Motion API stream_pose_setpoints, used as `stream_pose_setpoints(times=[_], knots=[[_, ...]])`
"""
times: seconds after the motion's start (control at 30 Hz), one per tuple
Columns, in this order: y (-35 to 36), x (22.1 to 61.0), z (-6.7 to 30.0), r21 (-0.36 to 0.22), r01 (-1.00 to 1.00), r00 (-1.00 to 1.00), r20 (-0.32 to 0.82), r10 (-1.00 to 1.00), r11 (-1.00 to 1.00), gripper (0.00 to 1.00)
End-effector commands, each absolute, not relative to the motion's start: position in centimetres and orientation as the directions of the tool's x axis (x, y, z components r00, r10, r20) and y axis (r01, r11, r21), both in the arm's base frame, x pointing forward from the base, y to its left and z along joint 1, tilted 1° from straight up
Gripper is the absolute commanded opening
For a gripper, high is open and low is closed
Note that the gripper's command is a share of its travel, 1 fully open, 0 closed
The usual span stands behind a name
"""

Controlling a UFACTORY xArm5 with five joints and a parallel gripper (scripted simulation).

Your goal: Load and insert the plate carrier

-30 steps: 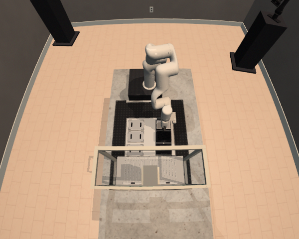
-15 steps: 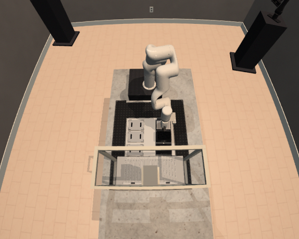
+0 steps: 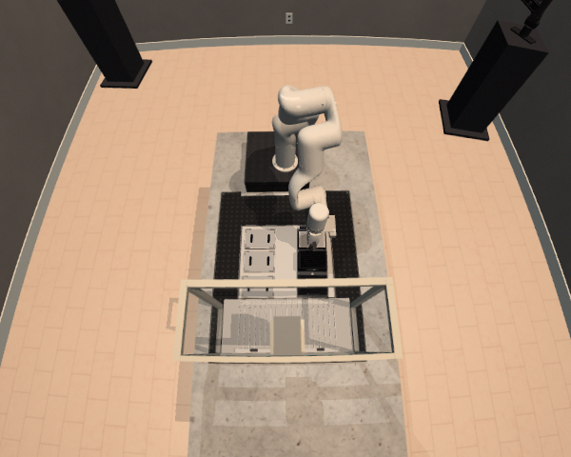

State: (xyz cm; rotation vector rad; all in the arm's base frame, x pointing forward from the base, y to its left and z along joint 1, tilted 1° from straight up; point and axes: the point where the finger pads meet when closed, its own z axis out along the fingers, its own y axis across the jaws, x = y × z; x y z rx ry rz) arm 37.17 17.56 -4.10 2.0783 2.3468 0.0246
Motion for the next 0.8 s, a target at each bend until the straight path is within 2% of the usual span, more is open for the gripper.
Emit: stream_pose_setpoints(times=[0.0, 0.07, 0.1, 0.77], knots=[[17.62, 37.29, -4.00, 0.015, 0.993, -0.121, 0.019, 0.992, 0.121, 0.00], [17.62, 37.29, -4.00, 0.015, 0.993, -0.121, 0.019, 0.992, 0.121, 0.00], [17.62, 37.29, -4.07, 0.015, 0.993, -0.121, 0.019, 0.992, 0.121, 1.00], [17.62, 37.29, -4.07, 0.015, 0.993, -0.121, 0.019, 0.992, 0.121, 1.00]])
